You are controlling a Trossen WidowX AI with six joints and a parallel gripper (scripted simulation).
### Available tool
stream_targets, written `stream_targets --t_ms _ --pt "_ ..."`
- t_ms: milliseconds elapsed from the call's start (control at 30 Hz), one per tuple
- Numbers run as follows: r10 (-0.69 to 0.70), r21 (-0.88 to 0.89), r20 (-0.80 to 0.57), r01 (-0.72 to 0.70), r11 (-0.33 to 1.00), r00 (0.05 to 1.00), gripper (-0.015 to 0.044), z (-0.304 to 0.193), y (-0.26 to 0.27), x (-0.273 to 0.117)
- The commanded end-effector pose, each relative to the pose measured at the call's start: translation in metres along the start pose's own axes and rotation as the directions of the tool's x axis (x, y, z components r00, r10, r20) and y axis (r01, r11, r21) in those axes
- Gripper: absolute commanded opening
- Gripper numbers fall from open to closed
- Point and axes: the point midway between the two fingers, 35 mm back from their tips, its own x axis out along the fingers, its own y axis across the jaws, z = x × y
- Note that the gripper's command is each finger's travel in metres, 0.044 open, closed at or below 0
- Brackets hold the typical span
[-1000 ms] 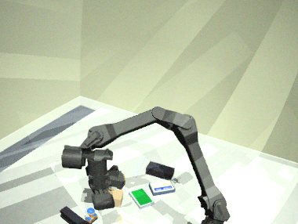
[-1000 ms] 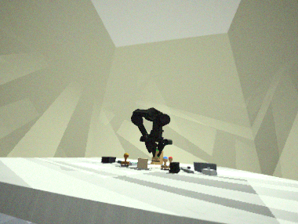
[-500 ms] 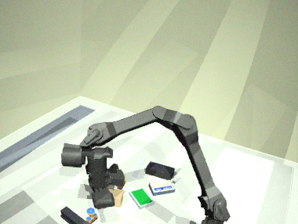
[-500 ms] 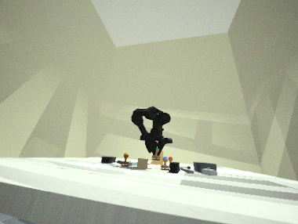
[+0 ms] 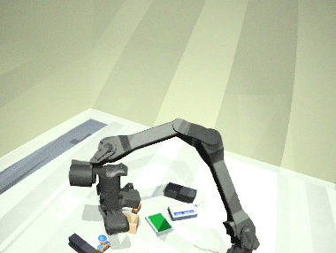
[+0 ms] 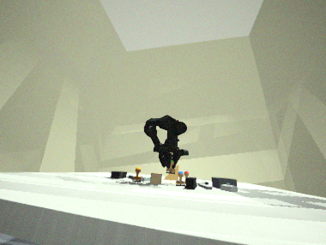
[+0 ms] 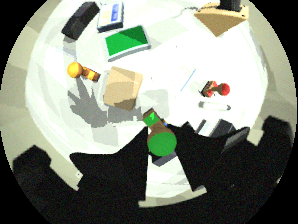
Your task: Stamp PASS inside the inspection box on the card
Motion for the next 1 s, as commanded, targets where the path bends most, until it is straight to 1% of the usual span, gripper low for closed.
stream_targets --t_ms 0,967 --pt "0.0 0.007 -0.009 0.0 1.0 1.0 0.0 -0.002 0.0 -0.005" --pt "-0.001 0.006 -0.008 0.001 1.0 1.0 0.0 0.0 -0.001 -0.019"
